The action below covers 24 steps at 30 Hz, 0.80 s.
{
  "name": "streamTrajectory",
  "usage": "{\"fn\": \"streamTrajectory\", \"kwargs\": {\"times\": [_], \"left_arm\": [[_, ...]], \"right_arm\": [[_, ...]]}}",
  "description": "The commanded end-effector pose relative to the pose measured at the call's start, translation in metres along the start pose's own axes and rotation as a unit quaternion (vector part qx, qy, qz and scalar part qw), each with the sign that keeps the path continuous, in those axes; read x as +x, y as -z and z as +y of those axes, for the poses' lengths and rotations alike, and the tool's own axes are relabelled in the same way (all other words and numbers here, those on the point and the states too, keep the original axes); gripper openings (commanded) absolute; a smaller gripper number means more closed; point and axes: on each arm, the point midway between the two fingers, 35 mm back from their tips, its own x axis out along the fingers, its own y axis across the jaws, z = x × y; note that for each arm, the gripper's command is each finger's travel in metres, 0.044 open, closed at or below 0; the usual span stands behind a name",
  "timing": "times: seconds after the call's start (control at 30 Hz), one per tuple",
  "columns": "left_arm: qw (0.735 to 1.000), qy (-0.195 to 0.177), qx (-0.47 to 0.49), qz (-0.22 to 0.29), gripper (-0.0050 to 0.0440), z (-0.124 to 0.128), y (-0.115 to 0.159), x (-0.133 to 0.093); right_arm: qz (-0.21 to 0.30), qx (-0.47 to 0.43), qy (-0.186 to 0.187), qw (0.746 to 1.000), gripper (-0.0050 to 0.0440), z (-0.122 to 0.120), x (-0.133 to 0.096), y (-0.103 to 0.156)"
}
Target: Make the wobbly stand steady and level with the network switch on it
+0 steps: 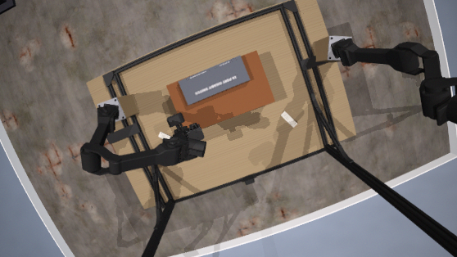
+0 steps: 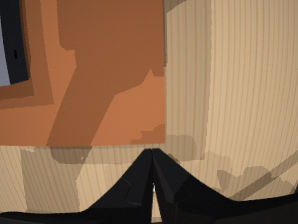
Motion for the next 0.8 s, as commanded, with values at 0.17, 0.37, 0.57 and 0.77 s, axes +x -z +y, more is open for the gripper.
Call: {"fn": "streamTrajectory", "kwargs": {"times": [0.17,0.37,0.57,0.77], "left_arm": [[1.000,0.000,0.000,0.000,0.0000,0.000,0.000,0.000],[1.000,0.000,0.000,0.000,0.0000,0.000,0.000,0.000],[1.000,0.000,0.000,0.000,0.0000,0.000,0.000,0.000],[1.000,0.000,0.000,0.000,0.0000,0.000,0.000,0.000]], "right_arm": [[0.202,0.017,0.002,0.979,0.0000,-0.005,-0.044,0.144],[0.250,0.022,0.003,0.968,0.0000,-0.005,-0.061,0.178],[0.340,0.029,0.009,0.940,0.0000,-0.007,-0.102,0.239],[0.468,0.045,0.014,0.882,0.0000,-0.005,-0.173,0.311]]}}
